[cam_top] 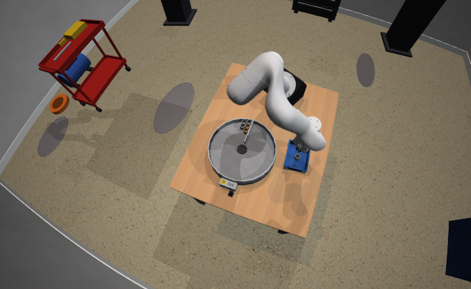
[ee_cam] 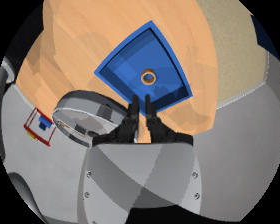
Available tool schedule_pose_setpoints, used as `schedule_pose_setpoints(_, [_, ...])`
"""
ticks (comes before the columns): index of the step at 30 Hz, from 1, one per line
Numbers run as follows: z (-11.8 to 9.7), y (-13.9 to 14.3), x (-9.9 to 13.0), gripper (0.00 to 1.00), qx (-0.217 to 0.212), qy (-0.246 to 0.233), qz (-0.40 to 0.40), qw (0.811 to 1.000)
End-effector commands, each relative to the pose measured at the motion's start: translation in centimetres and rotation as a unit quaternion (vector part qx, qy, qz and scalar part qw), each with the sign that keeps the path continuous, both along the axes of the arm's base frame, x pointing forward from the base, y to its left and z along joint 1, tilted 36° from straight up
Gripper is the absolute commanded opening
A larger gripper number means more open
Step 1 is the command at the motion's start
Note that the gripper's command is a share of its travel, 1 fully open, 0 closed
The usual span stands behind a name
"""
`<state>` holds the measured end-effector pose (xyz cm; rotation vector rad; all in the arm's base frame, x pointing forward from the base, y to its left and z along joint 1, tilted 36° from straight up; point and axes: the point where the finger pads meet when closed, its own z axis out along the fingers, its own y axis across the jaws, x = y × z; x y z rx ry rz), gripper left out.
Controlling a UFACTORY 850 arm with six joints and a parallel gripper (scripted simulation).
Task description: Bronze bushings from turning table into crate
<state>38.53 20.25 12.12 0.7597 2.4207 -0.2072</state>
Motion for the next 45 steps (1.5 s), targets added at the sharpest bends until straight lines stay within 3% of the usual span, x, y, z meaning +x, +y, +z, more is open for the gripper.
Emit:
schedule_pose_setpoints(1, [0.2,-0.7,-0.2,0.10,-0.013,0.015,0.013,1.000])
schedule_pose_setpoints(12, [0.7,-3.2,-0.9,0.10,-0.055,0.058,0.054,0.995])
schedule_pose_setpoints(24, [1.5,-6.9,-1.9,0.10,-0.118,0.123,0.116,0.978])
schedule_pose_setpoints(31, [2.2,-10.2,-2.8,0.10,-0.173,0.180,0.170,0.953])
schedule_pose_setpoints(39, [2.9,-14.2,-4.0,0.10,-0.235,0.249,0.233,0.910])
schedule_pose_setpoints(41, [2.9,-14.2,-4.0,0.10,-0.235,0.249,0.233,0.910])
schedule_pose_setpoints(45, [3.5,-16.7,-4.6,0.10,-0.273,0.288,0.269,0.878])
